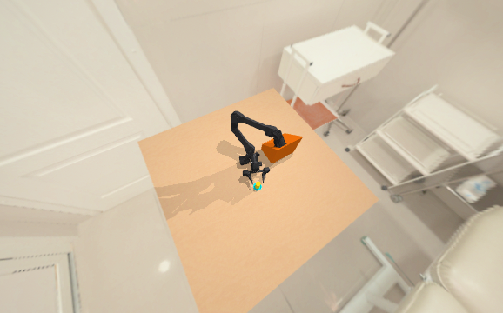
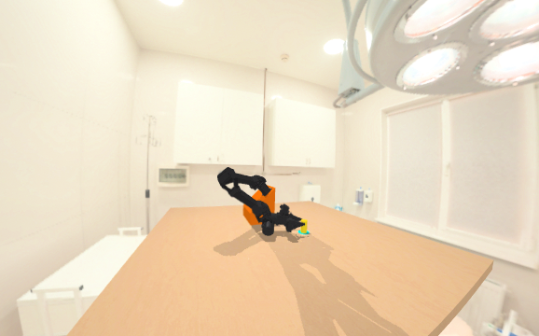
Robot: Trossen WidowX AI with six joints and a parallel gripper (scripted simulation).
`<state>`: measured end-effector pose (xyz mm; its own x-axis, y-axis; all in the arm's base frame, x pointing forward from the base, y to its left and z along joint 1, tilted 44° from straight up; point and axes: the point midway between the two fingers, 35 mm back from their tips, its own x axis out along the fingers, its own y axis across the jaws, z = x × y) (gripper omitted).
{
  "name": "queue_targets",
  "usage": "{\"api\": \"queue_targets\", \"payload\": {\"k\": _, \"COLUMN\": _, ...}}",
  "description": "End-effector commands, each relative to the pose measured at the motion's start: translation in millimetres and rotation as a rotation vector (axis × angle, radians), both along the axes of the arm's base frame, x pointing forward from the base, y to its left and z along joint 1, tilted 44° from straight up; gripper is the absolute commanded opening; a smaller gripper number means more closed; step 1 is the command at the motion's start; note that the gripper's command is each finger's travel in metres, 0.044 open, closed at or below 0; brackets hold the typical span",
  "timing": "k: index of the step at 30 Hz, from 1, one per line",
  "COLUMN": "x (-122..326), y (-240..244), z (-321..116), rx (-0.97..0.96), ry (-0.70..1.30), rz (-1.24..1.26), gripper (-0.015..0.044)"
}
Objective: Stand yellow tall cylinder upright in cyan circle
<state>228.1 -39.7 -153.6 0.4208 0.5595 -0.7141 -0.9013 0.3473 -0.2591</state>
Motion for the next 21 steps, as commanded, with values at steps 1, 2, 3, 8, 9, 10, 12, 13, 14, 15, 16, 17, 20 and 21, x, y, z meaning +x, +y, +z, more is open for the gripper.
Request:
{"api": "queue_targets", "payload": {"k": 1, "x": 0, "y": 0, "z": -1, "rx": -0.001, "ry": 0.0, "rz": 0.003, "gripper": 0.04}}
{"api": "queue_targets", "payload": {"k": 2, "x": 0, "y": 0, "z": -1, "rx": -0.001, "ry": 0.0, "rz": 0.003, "gripper": 0.04}}
{"api": "queue_targets", "payload": {"k": 3, "x": 0, "y": 0, "z": 0, "rx": -0.002, "ry": 0.0, "rz": 0.003, "gripper": 0.04}}
{"api": "queue_targets", "payload": {"k": 8, "x": 6, "y": 18, "z": 20, "rx": -0.006, "ry": 0.002, "rz": 0.005, "gripper": 0.04}}
{"api": "queue_targets", "payload": {"k": 9, "x": 7, "y": 23, "z": 24, "rx": -0.007, "ry": 0.001, "rz": 0.005, "gripper": 0.04}}
{"api": "queue_targets", "payload": {"k": 10, "x": 7, "y": 27, "z": 29, "rx": -0.007, "ry": 0.001, "rz": 0.006, "gripper": 0.04}}
{"api": "queue_targets", "payload": {"k": 12, "x": 8, "y": 36, "z": 38, "rx": -0.005, "ry": -0.001, "rz": 0.006, "gripper": 0.04}}
{"api": "queue_targets", "payload": {"k": 13, "x": 8, "y": 41, "z": 42, "rx": -0.004, "ry": -0.002, "rz": 0.006, "gripper": 0.04}}
{"api": "queue_targets", "payload": {"k": 14, "x": 8, "y": 46, "z": 46, "rx": -0.002, "ry": -0.004, "rz": 0.006, "gripper": 0.04}}
{"api": "queue_targets", "payload": {"k": 15, "x": 8, "y": 51, "z": 51, "rx": 0.0, "ry": -0.005, "rz": 0.006, "gripper": 0.04}}
{"api": "queue_targets", "payload": {"k": 16, "x": 7, "y": 55, "z": 55, "rx": 0.002, "ry": -0.007, "rz": 0.007, "gripper": 0.04}}
{"api": "queue_targets", "payload": {"k": 17, "x": 7, "y": 59, "z": 58, "rx": 0.005, "ry": -0.008, "rz": 0.007, "gripper": 0.04}}
{"api": "queue_targets", "payload": {"k": 20, "x": 6, "y": 62, "z": 61, "rx": 0.007, "ry": -0.01, "rz": 0.007, "gripper": 0.04}}
{"api": "queue_targets", "payload": {"k": 21, "x": 6, "y": 62, "z": 61, "rx": 0.007, "ry": -0.01, "rz": 0.007, "gripper": 0.04}}
